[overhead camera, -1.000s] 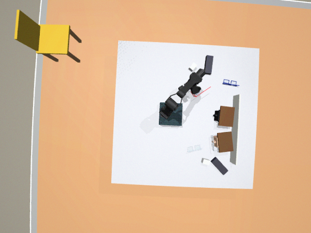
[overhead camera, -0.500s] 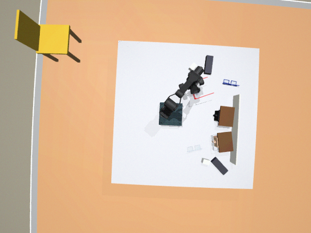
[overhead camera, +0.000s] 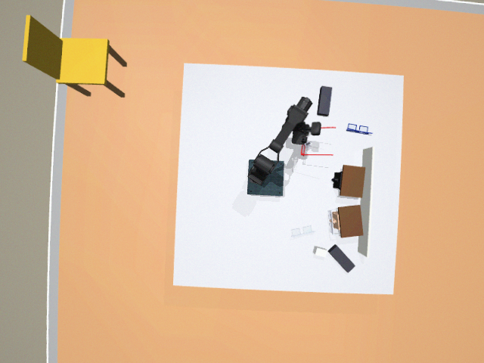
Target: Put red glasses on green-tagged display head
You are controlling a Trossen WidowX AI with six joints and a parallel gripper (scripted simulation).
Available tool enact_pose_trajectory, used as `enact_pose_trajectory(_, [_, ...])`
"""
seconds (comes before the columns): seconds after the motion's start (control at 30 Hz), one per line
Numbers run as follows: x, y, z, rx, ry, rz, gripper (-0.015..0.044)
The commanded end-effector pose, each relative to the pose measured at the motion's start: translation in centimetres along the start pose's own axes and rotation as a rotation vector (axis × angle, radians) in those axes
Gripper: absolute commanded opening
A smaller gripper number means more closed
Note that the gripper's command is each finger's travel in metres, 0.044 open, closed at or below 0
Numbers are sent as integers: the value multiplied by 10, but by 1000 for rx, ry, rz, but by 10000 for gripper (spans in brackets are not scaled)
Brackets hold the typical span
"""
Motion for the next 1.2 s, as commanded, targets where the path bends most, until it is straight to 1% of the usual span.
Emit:
enact_pose_trajectory(0.0, [-2,9,13,114,21,-155,0])
enact_pose_trajectory(0.13, [-4,14,21,196,45,-272,0])
enact_pose_trajectory(0.23, [-4,16,24,215,52,-300,0])
enact_pose_trajectory(0.33, [-4,16,24,215,52,-300,0])
enact_pose_trajectory(0.37, [-3,13,19,189,39,-263,3])
enact_pose_trajectory(1.17, [-3,13,19,189,39,-263,0])
Point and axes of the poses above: the point midway between the two fingers, 35 mm back from their tips, its own z axis back along the fingers, its own y axis across the jaws, x = y × z, the point moved 4 cm from there along z, back along the fingers, and after that the axes turned 13 degrees about -z, right-handed, at the moved point
